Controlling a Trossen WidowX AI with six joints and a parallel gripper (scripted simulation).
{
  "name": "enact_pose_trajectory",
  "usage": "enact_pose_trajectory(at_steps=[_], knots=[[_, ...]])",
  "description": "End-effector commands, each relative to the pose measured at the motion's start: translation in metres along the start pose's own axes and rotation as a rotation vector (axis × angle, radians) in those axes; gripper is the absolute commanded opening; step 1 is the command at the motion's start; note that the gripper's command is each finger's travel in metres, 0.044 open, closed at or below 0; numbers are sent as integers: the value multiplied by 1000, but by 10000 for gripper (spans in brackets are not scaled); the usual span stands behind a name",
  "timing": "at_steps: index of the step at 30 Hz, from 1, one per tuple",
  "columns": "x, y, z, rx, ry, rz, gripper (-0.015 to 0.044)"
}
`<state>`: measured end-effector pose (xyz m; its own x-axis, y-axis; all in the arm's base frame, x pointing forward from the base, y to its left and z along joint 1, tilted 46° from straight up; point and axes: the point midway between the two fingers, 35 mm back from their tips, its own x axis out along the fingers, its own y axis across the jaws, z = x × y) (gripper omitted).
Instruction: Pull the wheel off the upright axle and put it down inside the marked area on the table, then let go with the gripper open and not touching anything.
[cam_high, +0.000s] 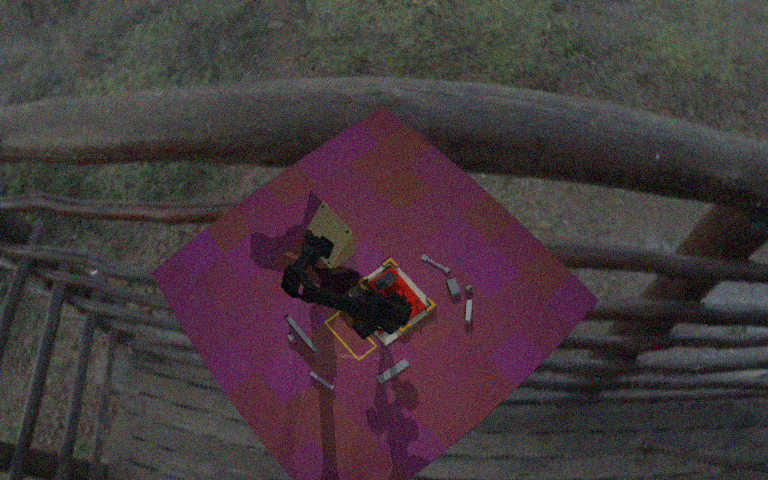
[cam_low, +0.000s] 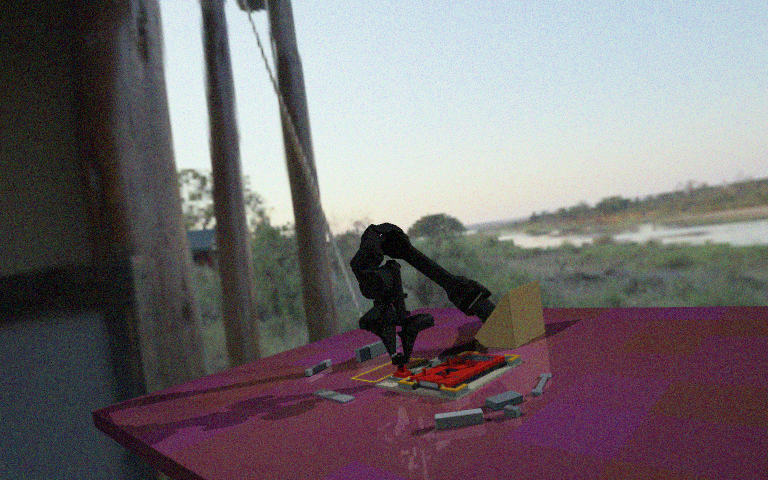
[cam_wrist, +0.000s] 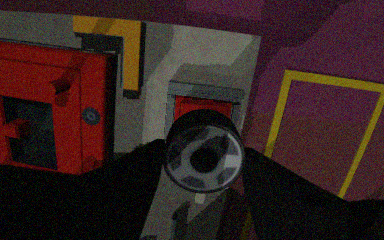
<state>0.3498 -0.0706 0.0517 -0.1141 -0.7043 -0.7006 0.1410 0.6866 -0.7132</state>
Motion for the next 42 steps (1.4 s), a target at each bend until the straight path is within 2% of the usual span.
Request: enact_pose_trajectory(at_steps=[1,42], knots=[[-4,1,1,4,-6,3,0],[-17,1,1,2,-7,3,0]])
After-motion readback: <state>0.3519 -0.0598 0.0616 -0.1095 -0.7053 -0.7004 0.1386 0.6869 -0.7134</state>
